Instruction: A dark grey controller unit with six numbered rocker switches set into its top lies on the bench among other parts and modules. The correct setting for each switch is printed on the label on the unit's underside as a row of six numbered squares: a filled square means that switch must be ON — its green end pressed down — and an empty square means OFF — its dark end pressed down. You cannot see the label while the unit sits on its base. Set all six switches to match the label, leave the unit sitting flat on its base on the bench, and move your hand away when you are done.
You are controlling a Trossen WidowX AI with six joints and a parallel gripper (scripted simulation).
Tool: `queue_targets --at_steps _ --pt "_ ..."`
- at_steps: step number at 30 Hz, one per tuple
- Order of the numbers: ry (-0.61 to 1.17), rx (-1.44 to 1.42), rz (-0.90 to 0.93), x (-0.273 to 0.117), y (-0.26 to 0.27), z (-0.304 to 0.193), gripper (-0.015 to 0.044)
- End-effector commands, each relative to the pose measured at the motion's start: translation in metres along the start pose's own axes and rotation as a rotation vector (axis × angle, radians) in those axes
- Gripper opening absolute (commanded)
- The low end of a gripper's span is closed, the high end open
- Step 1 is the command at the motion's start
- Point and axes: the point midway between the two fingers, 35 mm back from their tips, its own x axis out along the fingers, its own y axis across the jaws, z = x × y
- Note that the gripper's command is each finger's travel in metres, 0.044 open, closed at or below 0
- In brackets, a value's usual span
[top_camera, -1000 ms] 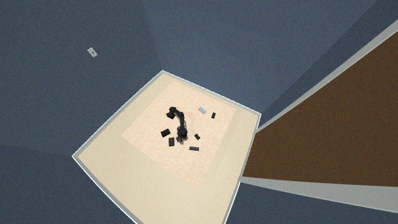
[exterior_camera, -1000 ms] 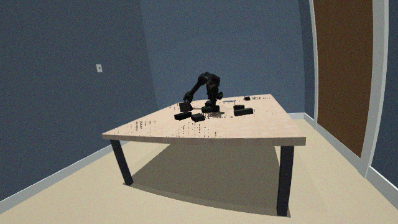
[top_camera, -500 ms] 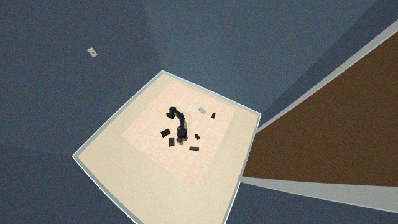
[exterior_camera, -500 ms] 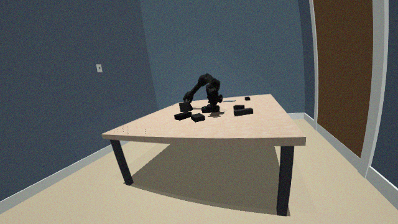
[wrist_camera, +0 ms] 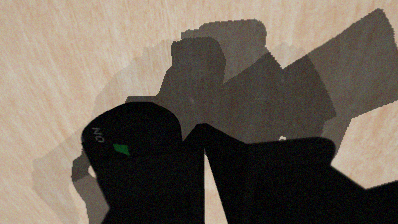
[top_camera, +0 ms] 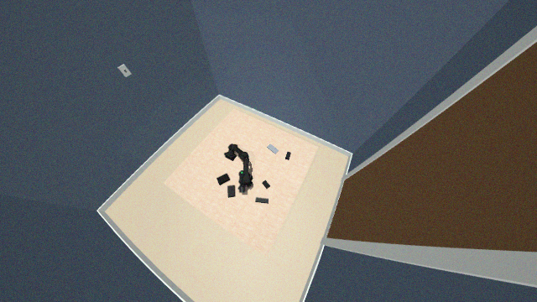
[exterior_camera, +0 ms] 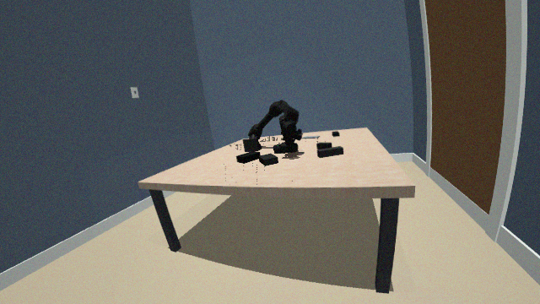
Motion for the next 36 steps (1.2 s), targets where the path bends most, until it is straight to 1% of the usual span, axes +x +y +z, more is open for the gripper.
queue_targets --at_steps 1,36 --pt "-0.001 0.0 0.005 0.002 0.002 -0.001 0.0" --pt "-0.001 0.001 0.007 0.008 0.022 0.0 0.0"
